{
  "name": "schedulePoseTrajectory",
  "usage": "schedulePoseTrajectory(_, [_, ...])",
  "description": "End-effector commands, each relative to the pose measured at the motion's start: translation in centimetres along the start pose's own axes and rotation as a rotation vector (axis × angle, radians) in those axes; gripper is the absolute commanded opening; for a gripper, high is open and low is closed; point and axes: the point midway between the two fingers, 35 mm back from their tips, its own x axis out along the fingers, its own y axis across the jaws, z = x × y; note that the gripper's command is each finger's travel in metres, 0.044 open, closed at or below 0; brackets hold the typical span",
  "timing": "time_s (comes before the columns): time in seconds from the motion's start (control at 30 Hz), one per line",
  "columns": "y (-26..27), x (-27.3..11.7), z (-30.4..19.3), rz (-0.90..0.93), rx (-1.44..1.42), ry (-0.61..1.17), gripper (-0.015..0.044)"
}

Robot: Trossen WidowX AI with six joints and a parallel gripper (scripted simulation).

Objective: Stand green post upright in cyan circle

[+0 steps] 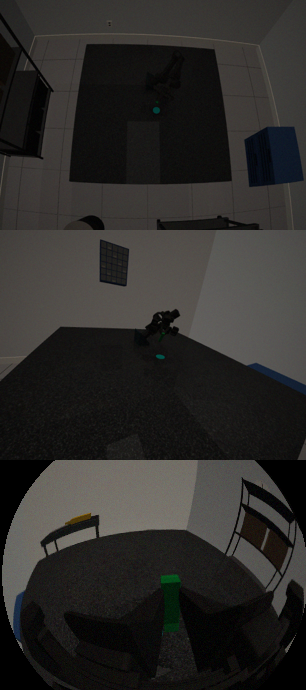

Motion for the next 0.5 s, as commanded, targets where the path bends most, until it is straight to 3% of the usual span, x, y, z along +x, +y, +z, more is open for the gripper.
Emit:
schedulePoseTrajectory(0.0, [-0.09,0.01,0.02,0.005,0.016,-0.030,0.0023])
schedulePoseTrajectory(0.47, [-0.03,-0.02,0.22,0.045,0.061,-0.121,0.0023])
